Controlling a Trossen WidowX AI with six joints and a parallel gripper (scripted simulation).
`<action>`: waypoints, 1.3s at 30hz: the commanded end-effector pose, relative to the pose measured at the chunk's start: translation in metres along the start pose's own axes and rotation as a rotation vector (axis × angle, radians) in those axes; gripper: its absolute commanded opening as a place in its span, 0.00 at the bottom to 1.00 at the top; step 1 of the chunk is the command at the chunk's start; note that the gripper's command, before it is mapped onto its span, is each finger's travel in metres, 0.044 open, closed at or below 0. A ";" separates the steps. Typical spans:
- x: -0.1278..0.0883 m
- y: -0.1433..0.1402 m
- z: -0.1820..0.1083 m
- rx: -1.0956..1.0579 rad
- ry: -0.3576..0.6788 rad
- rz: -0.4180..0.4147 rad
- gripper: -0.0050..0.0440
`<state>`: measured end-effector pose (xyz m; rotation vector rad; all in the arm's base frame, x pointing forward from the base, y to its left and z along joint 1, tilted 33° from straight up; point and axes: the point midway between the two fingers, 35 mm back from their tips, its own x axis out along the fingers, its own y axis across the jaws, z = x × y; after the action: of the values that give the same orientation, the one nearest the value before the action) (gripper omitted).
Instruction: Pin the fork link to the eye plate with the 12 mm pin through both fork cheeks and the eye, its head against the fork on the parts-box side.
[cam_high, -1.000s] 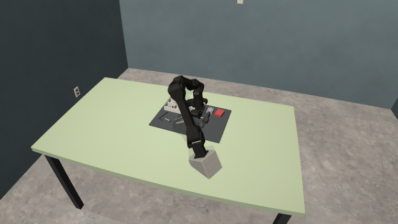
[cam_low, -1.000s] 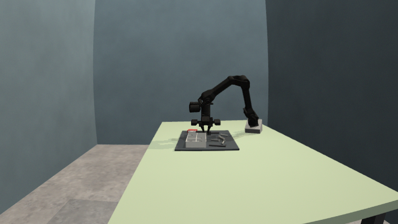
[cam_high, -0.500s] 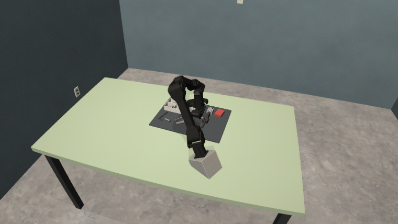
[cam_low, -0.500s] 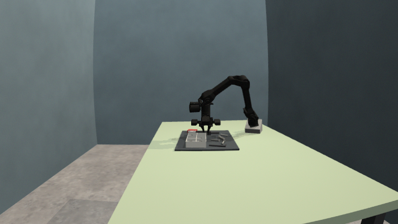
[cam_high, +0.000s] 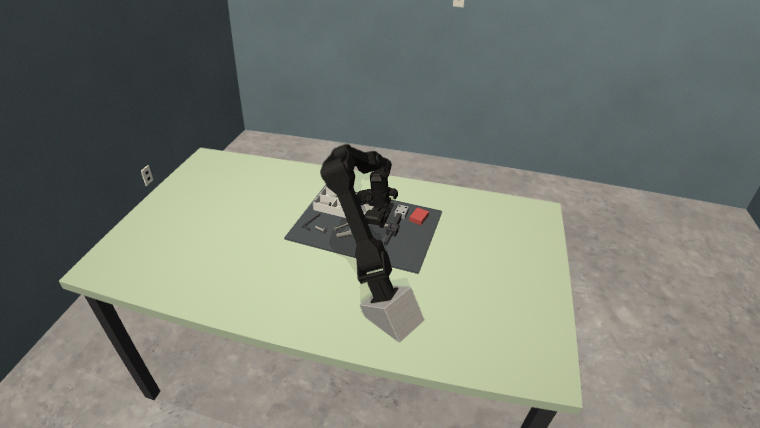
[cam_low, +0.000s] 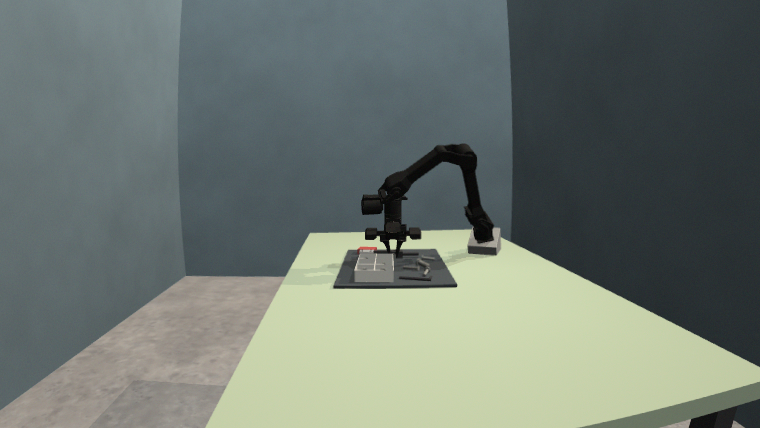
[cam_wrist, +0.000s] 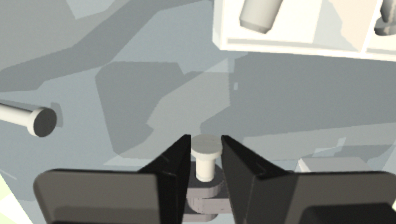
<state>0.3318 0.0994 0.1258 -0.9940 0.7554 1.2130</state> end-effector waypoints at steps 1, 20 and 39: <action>-0.003 -0.003 -0.002 -0.003 0.003 -0.016 0.00; -0.003 -0.003 -0.002 -0.003 0.003 -0.016 0.00; -0.002 -0.002 -0.006 0.000 0.011 -0.013 0.00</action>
<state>0.3320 0.0977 0.1246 -0.9940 0.7580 1.2116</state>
